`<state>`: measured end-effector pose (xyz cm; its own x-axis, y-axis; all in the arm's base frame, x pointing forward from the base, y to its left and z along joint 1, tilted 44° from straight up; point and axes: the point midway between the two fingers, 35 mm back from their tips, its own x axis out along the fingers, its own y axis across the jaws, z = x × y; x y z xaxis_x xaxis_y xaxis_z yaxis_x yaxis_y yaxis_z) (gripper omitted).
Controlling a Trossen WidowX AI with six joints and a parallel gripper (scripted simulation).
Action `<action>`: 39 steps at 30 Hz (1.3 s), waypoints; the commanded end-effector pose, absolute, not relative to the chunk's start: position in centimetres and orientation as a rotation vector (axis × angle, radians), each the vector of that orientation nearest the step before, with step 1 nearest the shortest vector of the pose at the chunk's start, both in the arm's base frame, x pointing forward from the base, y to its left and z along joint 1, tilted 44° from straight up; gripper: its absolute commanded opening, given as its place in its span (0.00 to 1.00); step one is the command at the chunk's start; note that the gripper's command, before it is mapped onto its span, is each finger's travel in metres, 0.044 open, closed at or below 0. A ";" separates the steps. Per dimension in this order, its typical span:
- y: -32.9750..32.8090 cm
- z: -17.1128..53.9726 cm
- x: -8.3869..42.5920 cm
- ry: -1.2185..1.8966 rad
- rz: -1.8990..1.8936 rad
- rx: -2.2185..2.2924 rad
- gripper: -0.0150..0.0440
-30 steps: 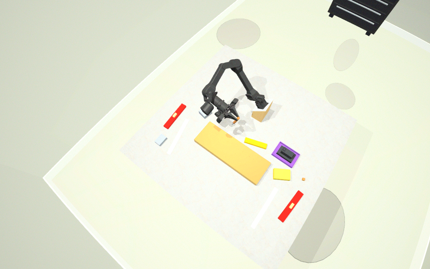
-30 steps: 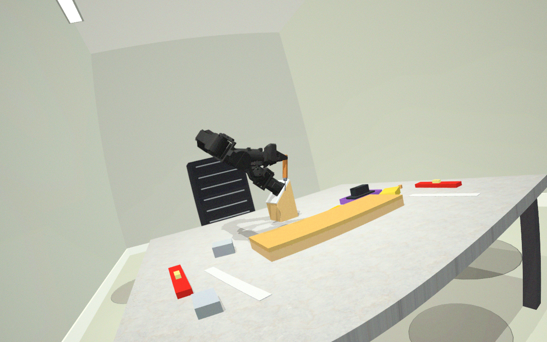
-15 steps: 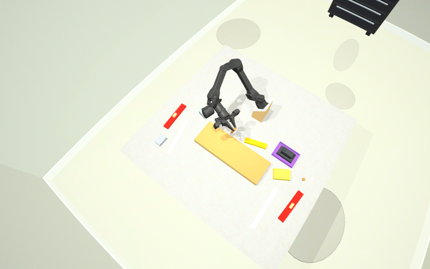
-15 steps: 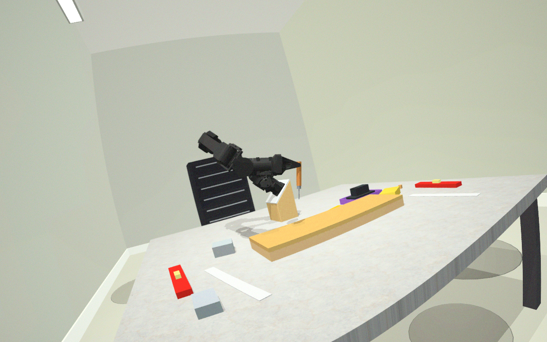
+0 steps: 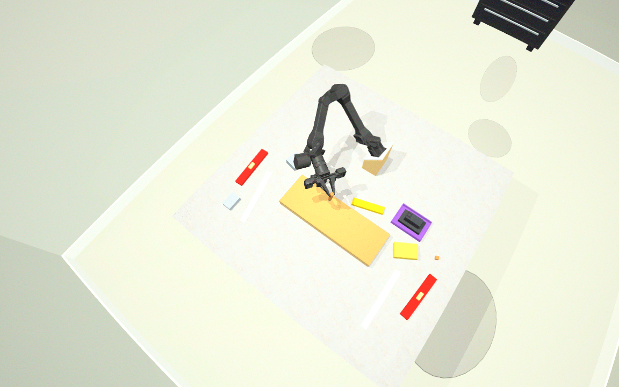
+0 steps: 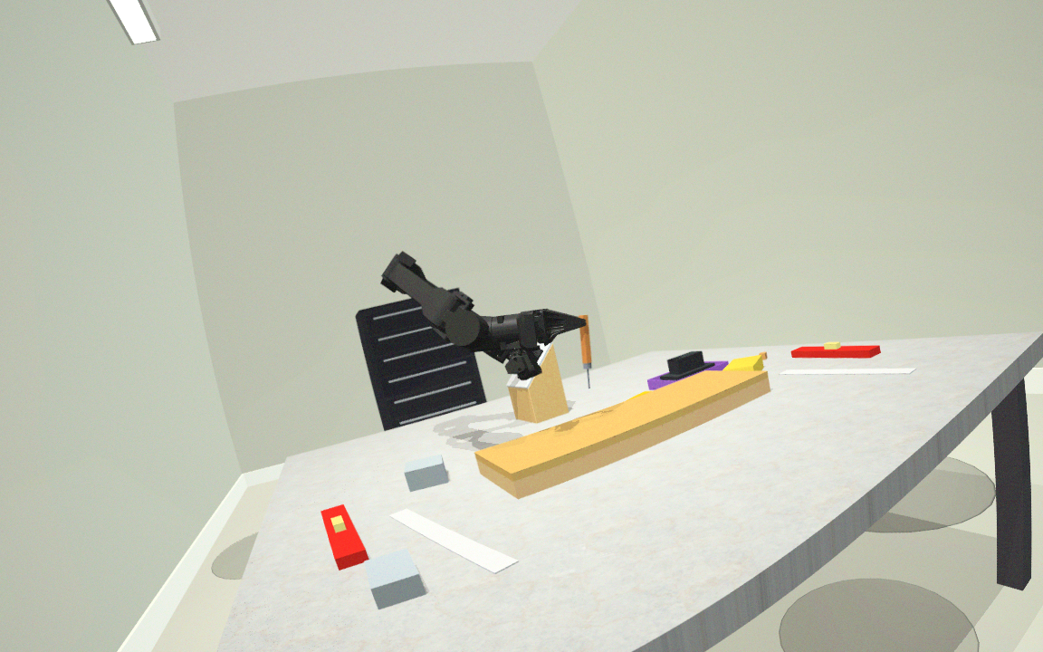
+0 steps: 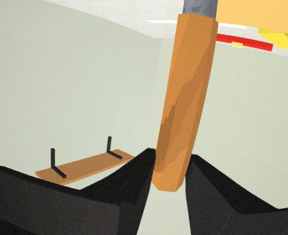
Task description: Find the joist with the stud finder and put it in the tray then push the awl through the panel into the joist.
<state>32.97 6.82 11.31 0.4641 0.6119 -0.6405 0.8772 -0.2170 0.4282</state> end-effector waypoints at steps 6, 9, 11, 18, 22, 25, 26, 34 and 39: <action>6.7 11.3 33.8 1.158 -0.309 2.055 0.25; 6.6 11.5 34.0 1.129 -0.260 2.091 0.25; 6.6 11.6 34.1 1.110 -0.227 2.113 0.25; 6.5 11.7 34.2 1.097 -0.202 2.128 0.25; 6.4 11.5 34.2 1.098 -0.202 2.128 0.25; 6.2 11.3 34.3 1.098 -0.203 2.128 0.25; 6.2 11.3 34.3 1.098 -0.203 2.127 0.25; 5.8 10.9 34.4 1.098 -0.204 2.127 0.25; 5.5 10.6 34.4 1.098 -0.204 2.126 0.25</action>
